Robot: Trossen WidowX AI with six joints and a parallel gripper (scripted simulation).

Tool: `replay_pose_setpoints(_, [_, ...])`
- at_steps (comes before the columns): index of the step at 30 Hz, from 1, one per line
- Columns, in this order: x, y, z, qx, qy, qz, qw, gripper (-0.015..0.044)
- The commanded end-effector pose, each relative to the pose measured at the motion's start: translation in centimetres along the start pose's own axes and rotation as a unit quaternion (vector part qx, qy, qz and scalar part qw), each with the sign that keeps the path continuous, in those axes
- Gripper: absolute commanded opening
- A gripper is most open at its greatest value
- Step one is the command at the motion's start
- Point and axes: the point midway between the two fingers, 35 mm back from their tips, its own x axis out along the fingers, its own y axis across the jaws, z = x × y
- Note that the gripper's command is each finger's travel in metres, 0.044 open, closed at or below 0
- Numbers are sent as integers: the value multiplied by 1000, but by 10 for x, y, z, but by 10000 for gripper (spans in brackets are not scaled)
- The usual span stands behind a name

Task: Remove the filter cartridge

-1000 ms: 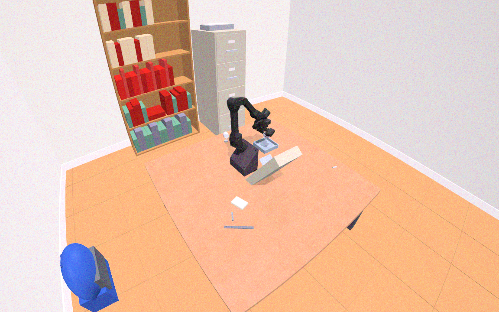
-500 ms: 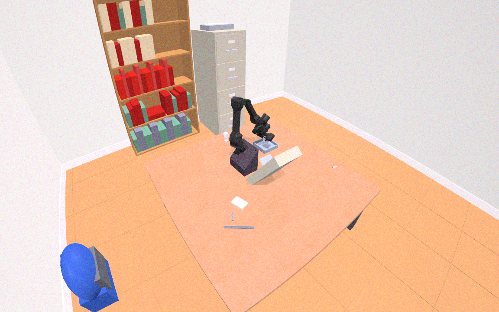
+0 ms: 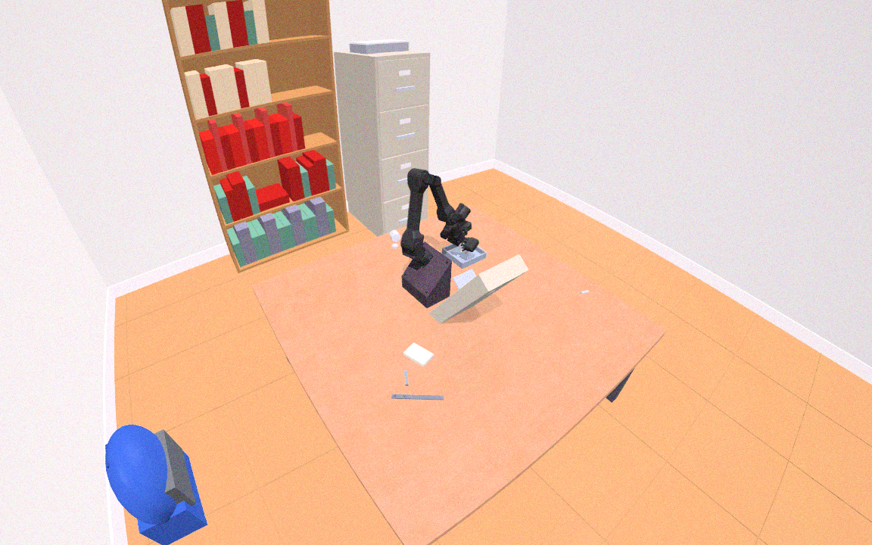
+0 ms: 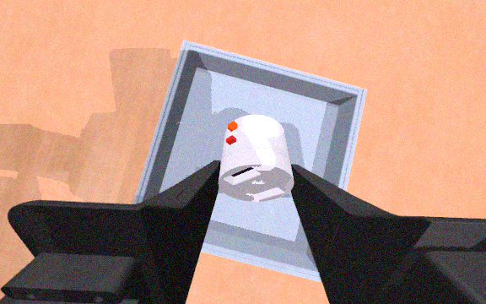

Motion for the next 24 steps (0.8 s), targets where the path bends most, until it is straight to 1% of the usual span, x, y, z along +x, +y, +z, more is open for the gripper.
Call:
replay_pose_setpoints(1, [0,0,1,0,-1,0,1000,236])
replay_pose_setpoints(9, [0,0,1,0,-1,0,1000,440])
replay_pose_setpoints(13, [-7,0,7,0,-1,0,1000,440])
replay_pose_setpoints(18, [-59,0,35,0,-1,0,1000,440])
replay_pose_setpoints(20, [-62,-1,35,0,-1,0,1000,440])
replay_pose_setpoints(21, [-49,1,30,1,-3,2,1000,440])
replay_pose_setpoints(24, [-49,1,30,1,-3,2,1000,440])
